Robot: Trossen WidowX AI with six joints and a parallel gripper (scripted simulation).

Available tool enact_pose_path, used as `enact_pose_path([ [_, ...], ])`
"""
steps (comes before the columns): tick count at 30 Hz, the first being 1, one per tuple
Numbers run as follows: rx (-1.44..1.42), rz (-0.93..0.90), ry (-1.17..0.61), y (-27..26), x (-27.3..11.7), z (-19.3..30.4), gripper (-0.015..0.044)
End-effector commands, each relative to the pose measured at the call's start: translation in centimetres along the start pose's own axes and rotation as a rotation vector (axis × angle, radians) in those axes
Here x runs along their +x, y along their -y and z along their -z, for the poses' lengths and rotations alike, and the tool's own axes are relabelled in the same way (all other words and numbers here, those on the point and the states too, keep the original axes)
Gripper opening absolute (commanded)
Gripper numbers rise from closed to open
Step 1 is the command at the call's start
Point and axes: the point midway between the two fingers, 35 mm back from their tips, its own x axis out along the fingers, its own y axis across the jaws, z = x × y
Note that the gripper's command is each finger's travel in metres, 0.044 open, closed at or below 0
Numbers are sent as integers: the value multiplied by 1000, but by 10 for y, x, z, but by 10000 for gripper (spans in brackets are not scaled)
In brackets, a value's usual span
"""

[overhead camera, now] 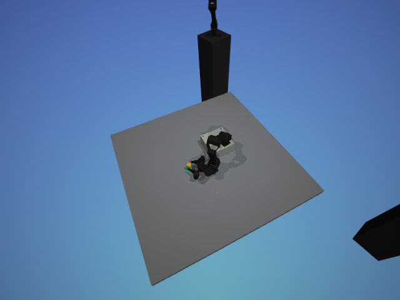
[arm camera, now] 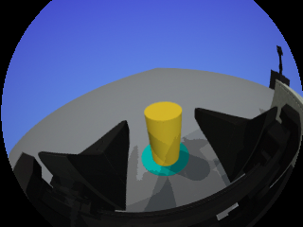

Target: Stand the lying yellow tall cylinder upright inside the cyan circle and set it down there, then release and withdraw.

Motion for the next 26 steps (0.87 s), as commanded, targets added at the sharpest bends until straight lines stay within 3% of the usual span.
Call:
enact_pose_path([
  [1,6,1,2,0,0,0,400],
  [26,14,5,7,0,-7,-88,400],
])
